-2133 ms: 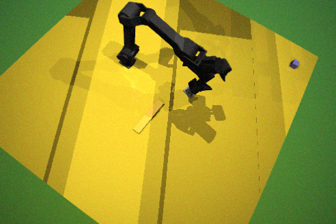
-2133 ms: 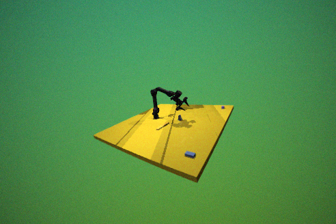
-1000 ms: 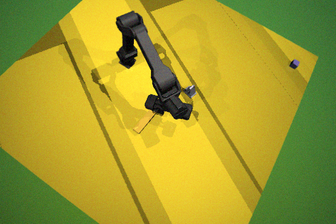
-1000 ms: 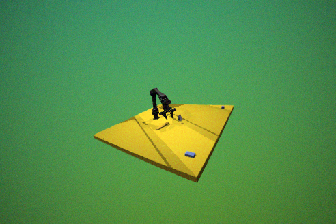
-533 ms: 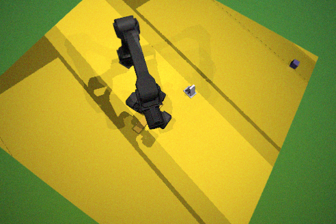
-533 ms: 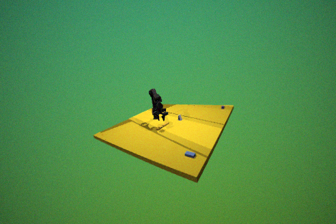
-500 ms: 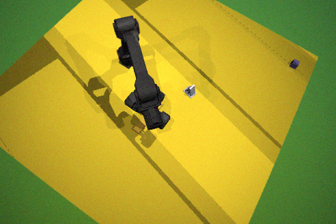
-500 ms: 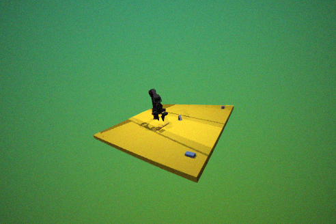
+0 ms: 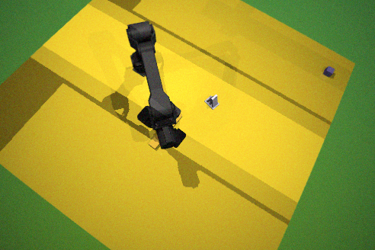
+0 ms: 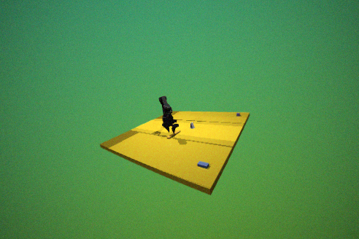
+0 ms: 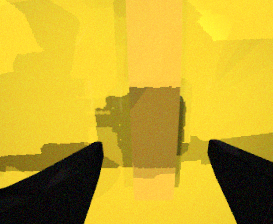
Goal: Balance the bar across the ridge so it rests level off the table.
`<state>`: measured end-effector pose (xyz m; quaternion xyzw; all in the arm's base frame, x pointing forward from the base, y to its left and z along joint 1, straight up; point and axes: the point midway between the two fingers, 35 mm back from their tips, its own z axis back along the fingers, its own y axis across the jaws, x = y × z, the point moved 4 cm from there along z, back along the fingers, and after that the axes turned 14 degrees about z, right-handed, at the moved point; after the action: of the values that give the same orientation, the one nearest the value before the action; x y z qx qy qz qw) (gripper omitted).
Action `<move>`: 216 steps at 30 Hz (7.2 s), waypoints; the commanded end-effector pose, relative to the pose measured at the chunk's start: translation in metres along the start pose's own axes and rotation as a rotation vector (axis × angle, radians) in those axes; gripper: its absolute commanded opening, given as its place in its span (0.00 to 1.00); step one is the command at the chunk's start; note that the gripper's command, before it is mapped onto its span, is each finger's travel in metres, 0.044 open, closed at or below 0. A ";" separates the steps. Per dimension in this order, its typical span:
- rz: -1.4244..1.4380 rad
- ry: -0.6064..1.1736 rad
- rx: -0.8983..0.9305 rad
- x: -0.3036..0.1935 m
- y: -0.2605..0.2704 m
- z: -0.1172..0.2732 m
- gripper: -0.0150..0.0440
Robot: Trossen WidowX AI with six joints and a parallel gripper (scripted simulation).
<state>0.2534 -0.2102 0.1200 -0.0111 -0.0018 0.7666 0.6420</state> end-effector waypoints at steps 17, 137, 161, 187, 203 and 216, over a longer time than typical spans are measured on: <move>-0.007 0.007 -0.002 -0.001 0.000 -0.027 0.79; 0.896 0.002 -0.012 0.115 -0.109 0.083 0.25; 1.321 0.001 -0.019 0.194 -0.153 0.084 0.25; 1.387 0.001 -0.021 0.213 -0.163 0.058 0.25; 1.387 0.001 -0.021 0.214 -0.163 0.041 0.25; 1.387 0.001 -0.021 0.214 -0.163 0.041 0.25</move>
<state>0.3749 0.0294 0.1605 -0.0147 -0.0018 0.9999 0.0047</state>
